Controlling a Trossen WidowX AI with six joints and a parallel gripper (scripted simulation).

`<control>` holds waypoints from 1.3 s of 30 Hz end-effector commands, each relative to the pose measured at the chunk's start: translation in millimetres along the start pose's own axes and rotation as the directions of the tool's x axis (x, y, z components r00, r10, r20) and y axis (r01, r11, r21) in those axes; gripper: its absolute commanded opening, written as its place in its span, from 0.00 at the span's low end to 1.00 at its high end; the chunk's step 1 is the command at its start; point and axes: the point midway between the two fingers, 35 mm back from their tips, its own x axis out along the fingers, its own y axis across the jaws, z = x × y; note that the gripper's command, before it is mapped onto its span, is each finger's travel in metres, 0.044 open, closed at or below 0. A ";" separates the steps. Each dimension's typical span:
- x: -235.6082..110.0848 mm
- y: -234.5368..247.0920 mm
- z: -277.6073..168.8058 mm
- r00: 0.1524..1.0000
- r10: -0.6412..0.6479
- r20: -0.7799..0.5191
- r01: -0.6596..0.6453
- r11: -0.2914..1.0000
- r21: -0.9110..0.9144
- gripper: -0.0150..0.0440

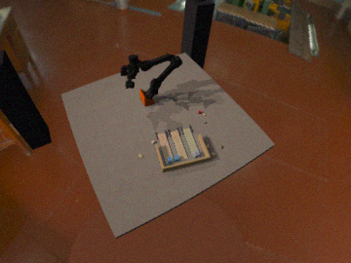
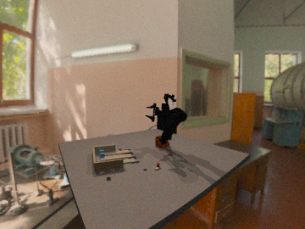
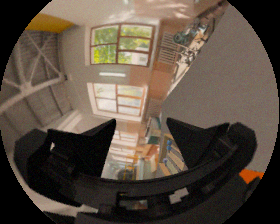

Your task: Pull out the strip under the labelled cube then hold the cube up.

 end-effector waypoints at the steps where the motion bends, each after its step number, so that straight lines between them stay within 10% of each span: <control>1: 33.9 2.6 -42.1 0.988 -0.082 -0.128 0.046 0.963 -0.267 0.93; 11: 92.5 -24.3 -183.3 0.829 -0.336 -0.446 -0.190 0.581 -0.791 0.93; 20: 88.2 -70.5 -308.1 0.578 -0.538 -0.614 -0.637 0.173 -0.751 0.93; 31: 87.6 -71.6 -310.5 0.572 -0.542 -0.616 -0.646 0.166 -0.746 0.93; 39: 110.3 -83.0 -354.9 0.436 -0.711 -0.552 -0.579 0.248 -0.777 0.58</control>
